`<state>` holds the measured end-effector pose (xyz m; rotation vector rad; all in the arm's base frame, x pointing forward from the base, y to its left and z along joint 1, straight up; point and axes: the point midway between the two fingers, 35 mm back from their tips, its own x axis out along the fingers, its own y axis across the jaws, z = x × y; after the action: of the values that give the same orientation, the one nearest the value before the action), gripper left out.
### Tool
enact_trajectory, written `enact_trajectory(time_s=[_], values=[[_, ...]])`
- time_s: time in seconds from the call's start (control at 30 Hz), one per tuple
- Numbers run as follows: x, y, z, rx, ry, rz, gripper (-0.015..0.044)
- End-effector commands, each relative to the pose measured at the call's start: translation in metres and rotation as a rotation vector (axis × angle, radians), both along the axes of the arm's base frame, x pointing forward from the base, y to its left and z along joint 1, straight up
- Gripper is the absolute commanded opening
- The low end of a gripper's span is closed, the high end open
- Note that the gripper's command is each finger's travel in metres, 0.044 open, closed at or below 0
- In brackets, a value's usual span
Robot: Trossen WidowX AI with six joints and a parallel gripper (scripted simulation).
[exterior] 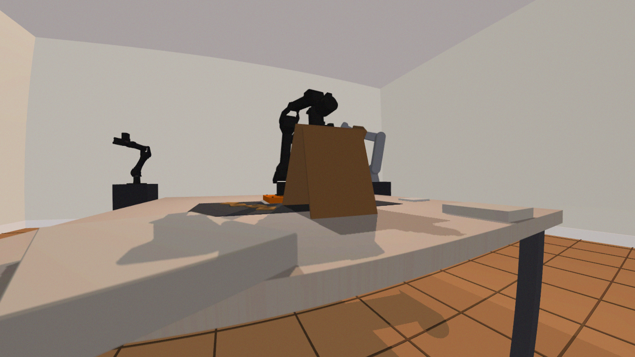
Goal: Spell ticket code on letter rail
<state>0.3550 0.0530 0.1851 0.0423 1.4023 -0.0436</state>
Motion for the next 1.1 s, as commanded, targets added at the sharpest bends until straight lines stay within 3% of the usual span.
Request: enact_trajectory(time_s=[0.0,1.07], values=[[0.0028,0.0007,-0.001,0.004,-0.003,0.005,0.0],[0.0078,0.0038,-0.0052,0.004,-0.003,0.005,0.0]])
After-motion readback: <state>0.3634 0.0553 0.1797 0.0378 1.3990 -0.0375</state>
